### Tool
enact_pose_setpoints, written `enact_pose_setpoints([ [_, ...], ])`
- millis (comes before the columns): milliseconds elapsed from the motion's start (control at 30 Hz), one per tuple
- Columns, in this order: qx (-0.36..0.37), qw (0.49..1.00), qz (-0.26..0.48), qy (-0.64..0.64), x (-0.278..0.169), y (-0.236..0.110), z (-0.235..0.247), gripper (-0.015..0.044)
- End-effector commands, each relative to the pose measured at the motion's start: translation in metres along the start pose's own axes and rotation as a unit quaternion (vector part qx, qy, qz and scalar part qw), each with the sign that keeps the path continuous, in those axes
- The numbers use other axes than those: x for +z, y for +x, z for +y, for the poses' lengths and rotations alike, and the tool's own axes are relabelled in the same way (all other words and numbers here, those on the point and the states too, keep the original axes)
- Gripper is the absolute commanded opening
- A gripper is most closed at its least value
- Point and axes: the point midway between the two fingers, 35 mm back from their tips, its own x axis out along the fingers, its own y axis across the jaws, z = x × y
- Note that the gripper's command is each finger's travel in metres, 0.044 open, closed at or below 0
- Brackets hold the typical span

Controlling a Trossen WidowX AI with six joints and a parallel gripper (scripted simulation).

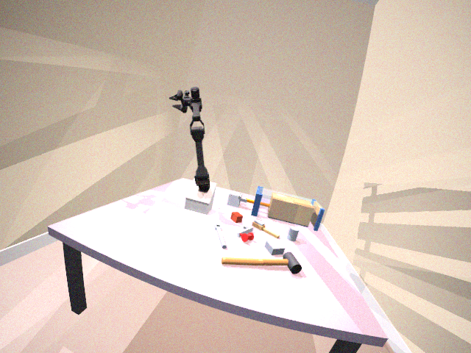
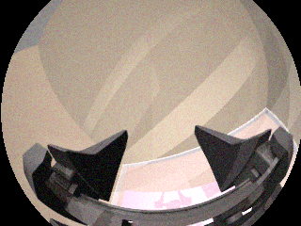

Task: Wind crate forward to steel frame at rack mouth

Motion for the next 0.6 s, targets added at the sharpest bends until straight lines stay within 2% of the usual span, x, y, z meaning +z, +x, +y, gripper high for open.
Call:
enact_pose_setpoints([
  [0,-0.001,1.0,-0.002,-0.003,0.0,0.0,0.0,0.0426],
  [100,-0.015,0.999,-0.03,-0.033,0.007,-0.009,-0.005,0.044],
  [333,-0.087,0.979,-0.178,0.046,0.046,-0.109,-0.035,0.044],
  [567,-0.145,0.928,-0.321,0.118,0.059,-0.224,-0.054,0.044],
])
